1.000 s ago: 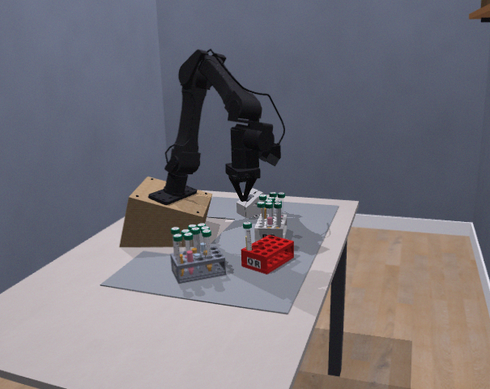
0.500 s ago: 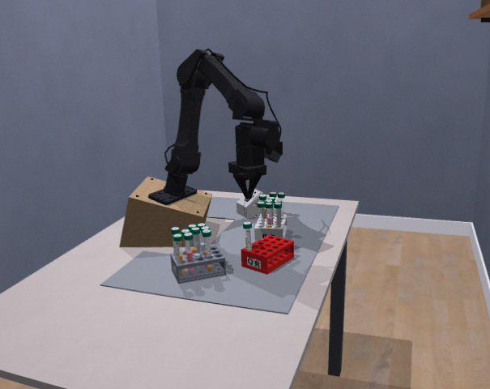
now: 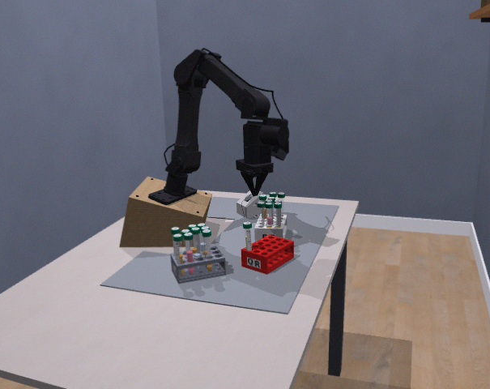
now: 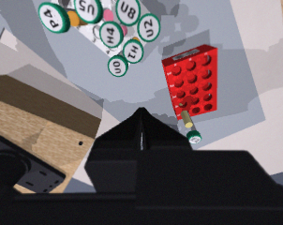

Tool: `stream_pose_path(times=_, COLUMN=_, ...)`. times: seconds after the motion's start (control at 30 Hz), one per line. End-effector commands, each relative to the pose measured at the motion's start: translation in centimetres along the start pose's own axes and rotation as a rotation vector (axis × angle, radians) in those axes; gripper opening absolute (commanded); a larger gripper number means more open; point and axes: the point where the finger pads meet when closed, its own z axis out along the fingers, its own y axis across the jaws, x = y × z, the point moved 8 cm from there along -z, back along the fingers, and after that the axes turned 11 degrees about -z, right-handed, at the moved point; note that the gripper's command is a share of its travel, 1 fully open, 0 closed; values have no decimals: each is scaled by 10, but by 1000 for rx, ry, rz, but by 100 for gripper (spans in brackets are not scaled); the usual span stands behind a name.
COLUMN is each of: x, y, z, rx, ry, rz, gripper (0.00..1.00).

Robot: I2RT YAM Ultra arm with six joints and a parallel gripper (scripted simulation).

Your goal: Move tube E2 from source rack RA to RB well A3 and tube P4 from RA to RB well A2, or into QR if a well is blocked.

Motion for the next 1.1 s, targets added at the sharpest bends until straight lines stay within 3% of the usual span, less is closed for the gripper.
stream_pose_path(times=0.0, x=-11, y=11, z=-2, rx=7, ry=5, rz=13, gripper=0)
stream_pose_path(times=0.33, x=-46, y=25, z=-2, rx=12, ry=3, rz=12, gripper=0)
stream_pose_path(times=1.07, x=-45, y=25, z=-2, rx=12, ry=0, rz=15, gripper=0)
